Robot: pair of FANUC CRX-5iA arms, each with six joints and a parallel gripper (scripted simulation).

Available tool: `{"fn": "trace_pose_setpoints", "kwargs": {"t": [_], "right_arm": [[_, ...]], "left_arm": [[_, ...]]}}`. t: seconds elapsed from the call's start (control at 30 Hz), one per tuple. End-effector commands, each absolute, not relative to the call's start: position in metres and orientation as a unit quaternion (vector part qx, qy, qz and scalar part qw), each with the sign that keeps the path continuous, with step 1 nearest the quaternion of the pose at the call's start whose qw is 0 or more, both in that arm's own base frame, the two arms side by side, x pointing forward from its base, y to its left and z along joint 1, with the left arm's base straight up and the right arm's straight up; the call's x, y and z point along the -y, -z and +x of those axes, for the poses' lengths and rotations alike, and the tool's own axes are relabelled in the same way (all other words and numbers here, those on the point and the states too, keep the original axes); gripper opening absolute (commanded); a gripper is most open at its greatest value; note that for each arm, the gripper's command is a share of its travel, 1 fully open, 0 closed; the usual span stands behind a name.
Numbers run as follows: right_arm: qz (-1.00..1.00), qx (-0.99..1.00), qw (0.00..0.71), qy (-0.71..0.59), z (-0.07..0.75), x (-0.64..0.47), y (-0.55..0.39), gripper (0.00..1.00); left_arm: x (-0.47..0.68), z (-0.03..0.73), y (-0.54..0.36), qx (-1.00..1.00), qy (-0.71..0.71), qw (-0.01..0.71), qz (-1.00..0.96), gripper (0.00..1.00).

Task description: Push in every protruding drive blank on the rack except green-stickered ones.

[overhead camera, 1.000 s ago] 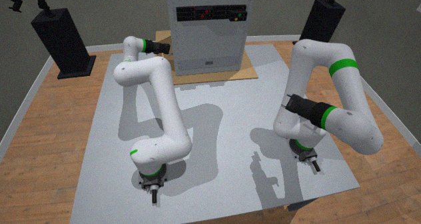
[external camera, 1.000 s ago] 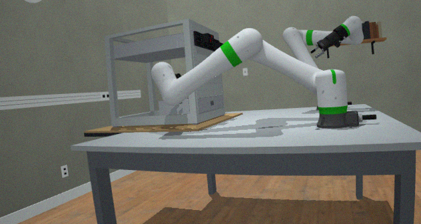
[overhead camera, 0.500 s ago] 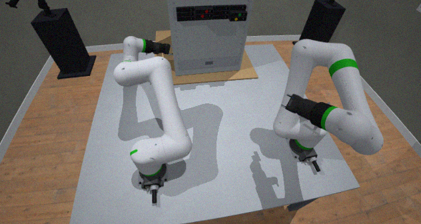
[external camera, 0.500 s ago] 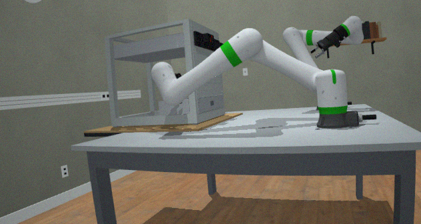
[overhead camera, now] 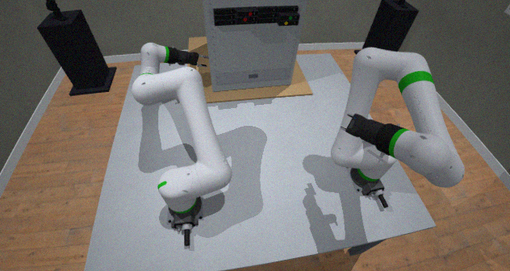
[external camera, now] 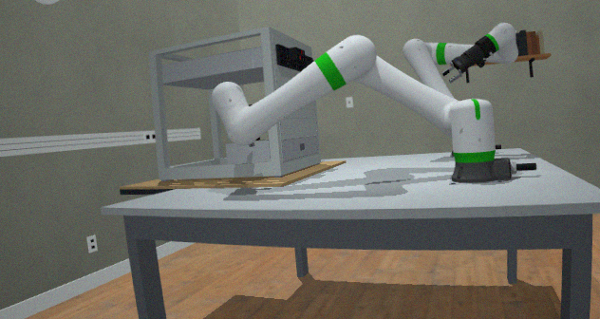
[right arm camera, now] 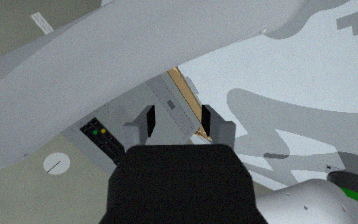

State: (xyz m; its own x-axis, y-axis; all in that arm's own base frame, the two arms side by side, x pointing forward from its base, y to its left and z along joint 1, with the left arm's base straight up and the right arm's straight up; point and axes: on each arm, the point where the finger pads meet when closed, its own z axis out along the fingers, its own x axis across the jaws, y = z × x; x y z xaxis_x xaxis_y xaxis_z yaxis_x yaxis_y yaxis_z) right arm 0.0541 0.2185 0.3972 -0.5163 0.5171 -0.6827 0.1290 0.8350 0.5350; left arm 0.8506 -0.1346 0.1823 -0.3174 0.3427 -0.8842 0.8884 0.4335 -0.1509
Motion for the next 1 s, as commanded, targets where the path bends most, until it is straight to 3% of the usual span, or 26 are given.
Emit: {"fn": "trace_pose_setpoints", "kwargs": {"t": [0.0,0.67,0.97], "right_arm": [[0.192,-0.844,0.453,-0.215,0.054,-0.219,-0.398,1.00],[0.192,-0.844,0.453,-0.215,0.054,-0.219,-0.398,1.00],[0.195,-0.843,0.453,-0.215,0.055,-0.222,-0.398,1.00]], "left_arm": [[0.080,0.843,-0.193,-0.752,0.307,0.410,0.415,1.00],[-0.168,0.748,-0.224,-0.833,0.172,0.363,0.380,1.00],[-0.293,0.654,-0.236,-0.877,0.113,0.318,0.343,1.00]]}}
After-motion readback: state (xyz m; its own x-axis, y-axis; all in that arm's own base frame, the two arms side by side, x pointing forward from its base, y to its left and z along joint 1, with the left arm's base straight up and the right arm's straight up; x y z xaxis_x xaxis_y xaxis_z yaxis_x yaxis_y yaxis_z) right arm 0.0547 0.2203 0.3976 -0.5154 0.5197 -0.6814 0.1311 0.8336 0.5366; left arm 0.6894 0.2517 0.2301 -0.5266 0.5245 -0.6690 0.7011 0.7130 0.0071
